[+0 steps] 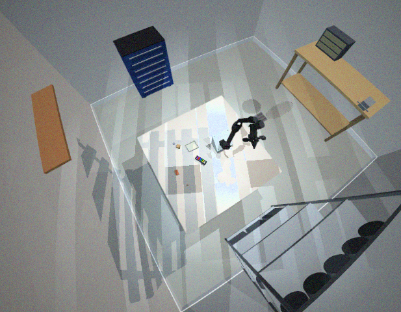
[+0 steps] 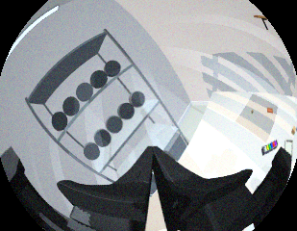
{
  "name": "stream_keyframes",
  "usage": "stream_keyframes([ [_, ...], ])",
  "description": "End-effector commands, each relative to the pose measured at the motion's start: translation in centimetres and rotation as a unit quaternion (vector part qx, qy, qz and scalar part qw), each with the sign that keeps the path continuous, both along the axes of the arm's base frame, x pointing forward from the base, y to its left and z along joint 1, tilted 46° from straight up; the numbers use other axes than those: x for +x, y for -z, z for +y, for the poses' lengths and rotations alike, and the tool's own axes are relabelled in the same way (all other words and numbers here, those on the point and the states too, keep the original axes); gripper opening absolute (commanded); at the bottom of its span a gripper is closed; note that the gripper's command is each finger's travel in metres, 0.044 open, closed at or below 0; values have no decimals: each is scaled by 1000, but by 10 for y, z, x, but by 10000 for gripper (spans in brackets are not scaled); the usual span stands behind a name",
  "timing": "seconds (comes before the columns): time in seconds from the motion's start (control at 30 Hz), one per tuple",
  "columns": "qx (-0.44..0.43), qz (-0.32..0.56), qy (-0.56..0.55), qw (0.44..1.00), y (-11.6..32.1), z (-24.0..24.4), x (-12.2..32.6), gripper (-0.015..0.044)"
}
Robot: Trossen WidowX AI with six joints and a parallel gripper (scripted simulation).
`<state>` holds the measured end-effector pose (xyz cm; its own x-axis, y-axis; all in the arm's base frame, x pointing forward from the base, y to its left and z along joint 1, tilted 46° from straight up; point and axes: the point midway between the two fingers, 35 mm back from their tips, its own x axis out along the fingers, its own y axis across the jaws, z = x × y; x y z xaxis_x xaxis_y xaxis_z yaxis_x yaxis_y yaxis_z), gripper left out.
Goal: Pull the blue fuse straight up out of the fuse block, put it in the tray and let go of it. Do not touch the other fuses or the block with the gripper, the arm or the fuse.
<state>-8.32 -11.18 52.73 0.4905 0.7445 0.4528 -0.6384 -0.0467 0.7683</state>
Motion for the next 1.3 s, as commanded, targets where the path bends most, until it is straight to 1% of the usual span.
stream_keyframes([
  [0.0,-4,1,4,1000,0,3,2,26],
  [0.07,-38,10,33,999,0,23,15,74],
  [0.3,-204,0,96,974,-4,118,71,74],
  [0.4,-228,49,124,965,3,140,101,74],
  [0.67,-383,55,140,911,36,206,184,74],
  [0.8,-461,60,138,875,67,227,236,74],
  [0.97,-536,74,111,834,112,239,293,74],
  [1.13,-603,107,57,788,182,235,356,74],
  [1.27,-633,135,4,762,243,219,394,74],
])
